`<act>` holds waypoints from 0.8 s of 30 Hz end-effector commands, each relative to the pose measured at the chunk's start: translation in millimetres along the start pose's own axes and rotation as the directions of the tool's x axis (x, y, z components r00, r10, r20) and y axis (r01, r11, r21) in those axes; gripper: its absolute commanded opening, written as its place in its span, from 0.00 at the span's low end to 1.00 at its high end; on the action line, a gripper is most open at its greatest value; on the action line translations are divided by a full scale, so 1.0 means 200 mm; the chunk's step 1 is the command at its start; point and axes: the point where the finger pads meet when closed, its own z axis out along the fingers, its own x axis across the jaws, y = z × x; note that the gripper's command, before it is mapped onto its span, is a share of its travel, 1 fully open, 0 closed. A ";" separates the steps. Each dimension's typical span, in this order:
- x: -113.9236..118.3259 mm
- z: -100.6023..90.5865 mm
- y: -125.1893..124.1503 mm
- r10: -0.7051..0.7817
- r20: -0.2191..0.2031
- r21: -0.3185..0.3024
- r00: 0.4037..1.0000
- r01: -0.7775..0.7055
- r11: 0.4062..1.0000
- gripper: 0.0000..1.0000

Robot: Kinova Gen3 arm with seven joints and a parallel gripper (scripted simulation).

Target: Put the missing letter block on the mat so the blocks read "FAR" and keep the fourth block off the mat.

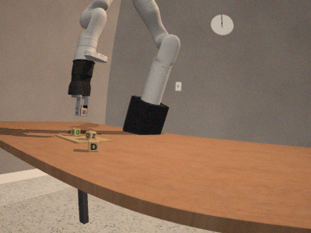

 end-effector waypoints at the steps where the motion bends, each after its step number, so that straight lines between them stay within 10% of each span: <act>1: -0.03 0.09 -0.03 -0.009 0.020 0.011 1.000 0.009 1.000 0.49; 24: -0.04 0.32 -0.04 -0.009 0.020 0.011 1.000 0.009 1.000 0.49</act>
